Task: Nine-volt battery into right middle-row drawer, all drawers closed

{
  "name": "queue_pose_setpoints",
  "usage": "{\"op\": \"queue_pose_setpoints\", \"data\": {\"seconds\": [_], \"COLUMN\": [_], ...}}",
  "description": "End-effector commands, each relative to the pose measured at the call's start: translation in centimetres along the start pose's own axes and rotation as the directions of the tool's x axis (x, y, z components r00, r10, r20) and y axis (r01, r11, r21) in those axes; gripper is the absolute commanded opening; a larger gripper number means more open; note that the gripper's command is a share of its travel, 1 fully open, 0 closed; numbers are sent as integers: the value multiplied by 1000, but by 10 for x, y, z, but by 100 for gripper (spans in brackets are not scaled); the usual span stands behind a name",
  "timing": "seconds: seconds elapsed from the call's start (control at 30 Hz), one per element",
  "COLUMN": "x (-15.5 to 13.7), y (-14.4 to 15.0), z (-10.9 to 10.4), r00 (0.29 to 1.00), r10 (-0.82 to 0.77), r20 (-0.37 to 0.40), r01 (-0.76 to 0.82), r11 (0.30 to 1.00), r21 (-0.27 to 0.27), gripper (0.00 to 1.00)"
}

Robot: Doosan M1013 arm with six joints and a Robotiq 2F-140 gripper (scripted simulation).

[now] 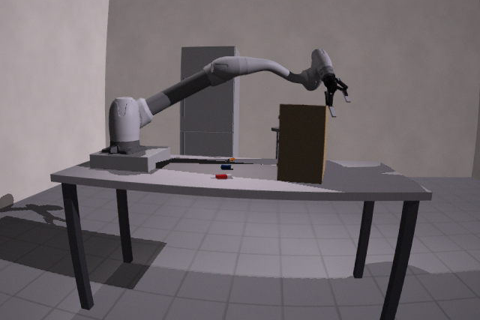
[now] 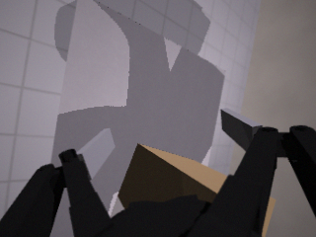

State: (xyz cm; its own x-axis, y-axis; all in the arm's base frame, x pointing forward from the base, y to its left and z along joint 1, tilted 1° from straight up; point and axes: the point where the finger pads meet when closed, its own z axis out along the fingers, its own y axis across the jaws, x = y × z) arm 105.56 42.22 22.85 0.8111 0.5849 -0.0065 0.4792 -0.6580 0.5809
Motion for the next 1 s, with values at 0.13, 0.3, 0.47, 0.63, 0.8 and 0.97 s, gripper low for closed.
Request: {"op": "queue_pose_setpoints", "data": {"seconds": [0.13,0.3,0.47,0.63,0.8,0.97], "x": [0,0,0,0,-1,-7], "y": [0,0,0,1,12,44], "z": [0,0,0,-1,-14,-53], "r00": [1000,1000,1000,1000,999,992], "r10": [0,0,0,2,30,116], "r20": [0,0,0,-1,-9,-37], "r01": [0,0,0,-2,-30,-118], "r11": [1000,1000,1000,1000,999,993], "r21": [0,0,0,0,-9,-32], "gripper": [100,100,100,100,100,100]}}
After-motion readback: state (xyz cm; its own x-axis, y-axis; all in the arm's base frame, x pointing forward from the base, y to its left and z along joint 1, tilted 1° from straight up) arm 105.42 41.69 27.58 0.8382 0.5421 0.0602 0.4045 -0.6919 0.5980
